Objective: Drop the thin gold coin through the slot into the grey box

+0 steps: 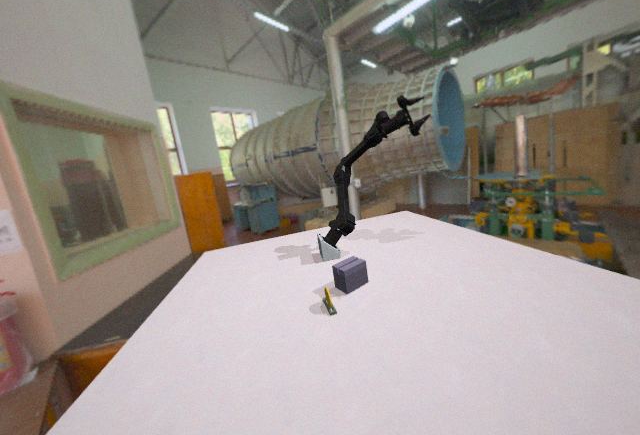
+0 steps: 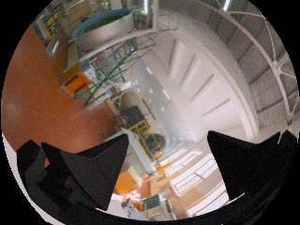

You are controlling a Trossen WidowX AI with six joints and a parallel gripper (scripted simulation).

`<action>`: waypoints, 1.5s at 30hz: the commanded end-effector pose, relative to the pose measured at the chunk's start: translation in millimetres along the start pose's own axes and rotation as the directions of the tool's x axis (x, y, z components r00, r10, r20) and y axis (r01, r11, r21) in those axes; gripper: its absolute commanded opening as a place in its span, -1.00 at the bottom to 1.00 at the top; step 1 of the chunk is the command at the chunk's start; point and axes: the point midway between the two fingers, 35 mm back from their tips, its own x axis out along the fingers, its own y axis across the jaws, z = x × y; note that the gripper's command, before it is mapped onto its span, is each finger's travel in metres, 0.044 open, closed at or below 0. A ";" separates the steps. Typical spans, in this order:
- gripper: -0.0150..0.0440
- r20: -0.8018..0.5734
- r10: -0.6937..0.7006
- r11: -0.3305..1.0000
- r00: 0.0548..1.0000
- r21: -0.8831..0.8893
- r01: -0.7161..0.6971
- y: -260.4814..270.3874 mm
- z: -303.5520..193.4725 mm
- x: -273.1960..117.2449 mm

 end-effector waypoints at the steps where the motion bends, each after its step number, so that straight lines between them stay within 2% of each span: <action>1: 0.78 -0.003 0.001 1.000 1.000 -0.001 -0.001 0.5 -1.1 0.6; 5: 0.42 -0.078 0.022 0.999 0.997 -0.021 -0.024 11.0 -28.0 14.7; 9: 0.06 -0.226 0.057 0.996 0.972 -0.049 -0.070 27.0 -84.7 37.1; 18: 0.05 -0.557 0.075 0.980 0.827 -0.111 -0.163 38.8 -224.8 55.7; 28: 0.05 -0.806 0.079 0.963 0.586 -0.089 -0.254 33.2 -355.7 32.5; 36: 0.05 -0.945 0.087 0.970 0.316 0.008 -0.243 9.0 -468.4 -19.0; 41: 0.05 -0.973 0.105 0.973 0.204 0.059 -0.222 -0.1 -505.9 -46.9; 45: 0.05 -0.985 0.171 0.972 0.029 0.163 -0.171 -6.6 -555.3 -95.3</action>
